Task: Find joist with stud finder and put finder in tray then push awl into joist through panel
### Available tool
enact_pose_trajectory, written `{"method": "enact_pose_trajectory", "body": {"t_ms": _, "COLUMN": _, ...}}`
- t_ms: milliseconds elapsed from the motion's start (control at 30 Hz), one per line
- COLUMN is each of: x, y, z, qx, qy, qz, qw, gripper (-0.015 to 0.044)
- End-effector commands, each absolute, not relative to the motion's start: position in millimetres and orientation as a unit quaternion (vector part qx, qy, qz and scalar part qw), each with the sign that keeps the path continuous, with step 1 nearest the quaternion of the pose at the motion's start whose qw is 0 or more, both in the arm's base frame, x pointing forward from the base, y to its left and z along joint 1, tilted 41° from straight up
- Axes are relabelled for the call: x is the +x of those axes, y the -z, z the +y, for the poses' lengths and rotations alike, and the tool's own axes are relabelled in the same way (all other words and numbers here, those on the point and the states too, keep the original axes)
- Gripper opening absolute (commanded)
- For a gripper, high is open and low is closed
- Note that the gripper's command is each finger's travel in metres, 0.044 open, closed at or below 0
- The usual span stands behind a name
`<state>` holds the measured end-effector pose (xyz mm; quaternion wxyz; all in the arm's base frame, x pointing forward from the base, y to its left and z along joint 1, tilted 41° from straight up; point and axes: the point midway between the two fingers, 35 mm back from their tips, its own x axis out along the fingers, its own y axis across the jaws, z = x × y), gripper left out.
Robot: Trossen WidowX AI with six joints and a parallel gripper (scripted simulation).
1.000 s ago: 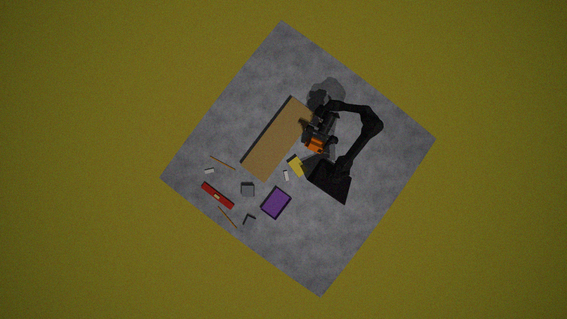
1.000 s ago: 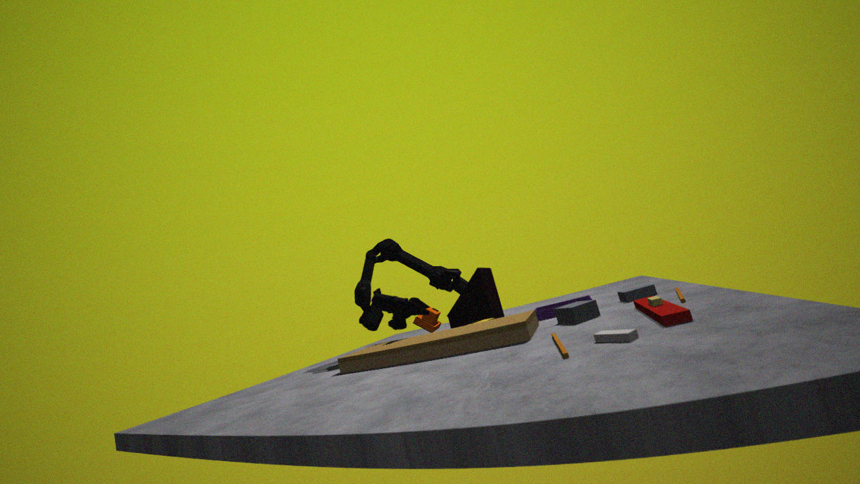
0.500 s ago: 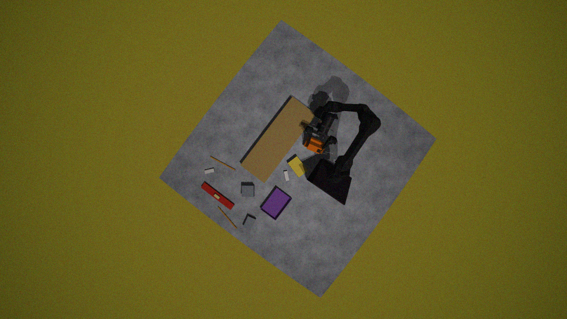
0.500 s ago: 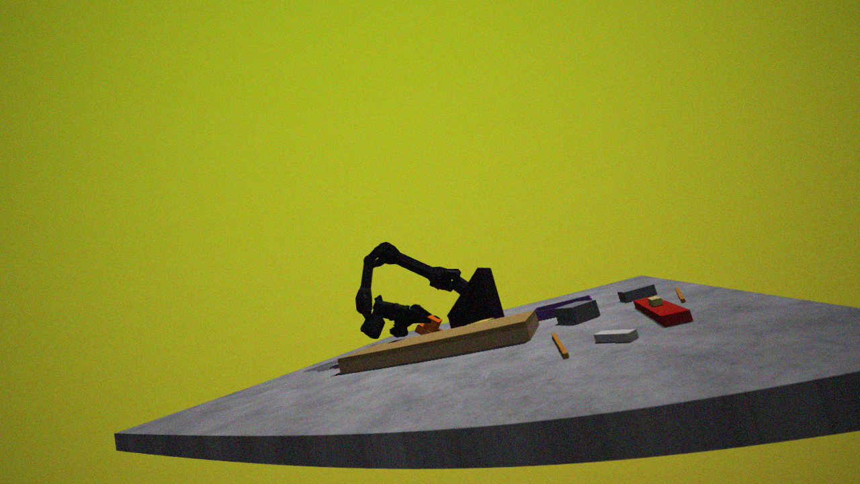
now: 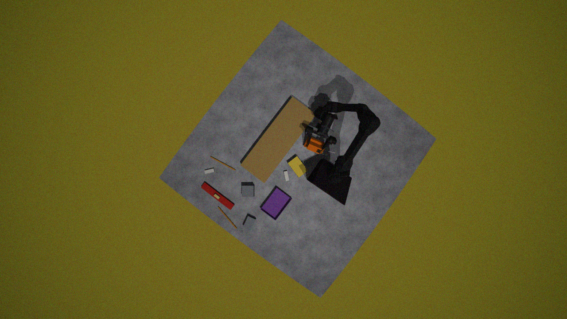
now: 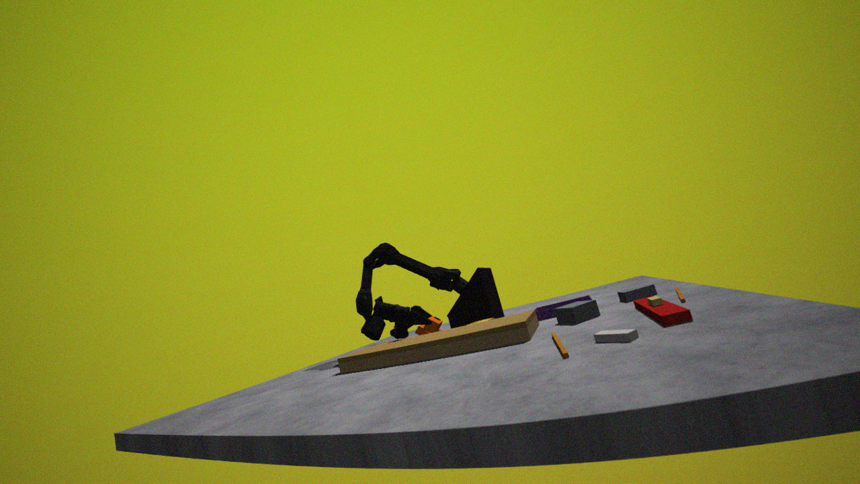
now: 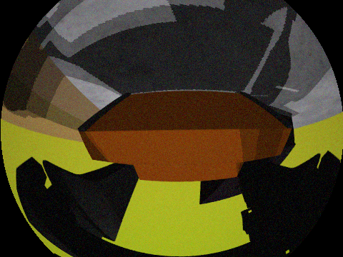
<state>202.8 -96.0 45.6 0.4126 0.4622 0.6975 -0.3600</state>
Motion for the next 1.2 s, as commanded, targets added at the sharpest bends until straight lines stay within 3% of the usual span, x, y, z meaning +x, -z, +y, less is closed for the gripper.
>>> {"method": "enact_pose_trajectory", "body": {"t_ms": 0, "x": 202.6, "y": -45.8, "z": -95.7, "qx": 0.462, "qy": 0.358, "qz": 0.699, "qw": 0.412, "gripper": 0.0368}}
{"method": "enact_pose_trajectory", "body": {"t_ms": 1167, "x": 204.5, "y": -43.7, "z": -101.1, "qx": 0.462, "qy": 0.36, "qz": 0.697, "qw": 0.413, "gripper": 0.038}}
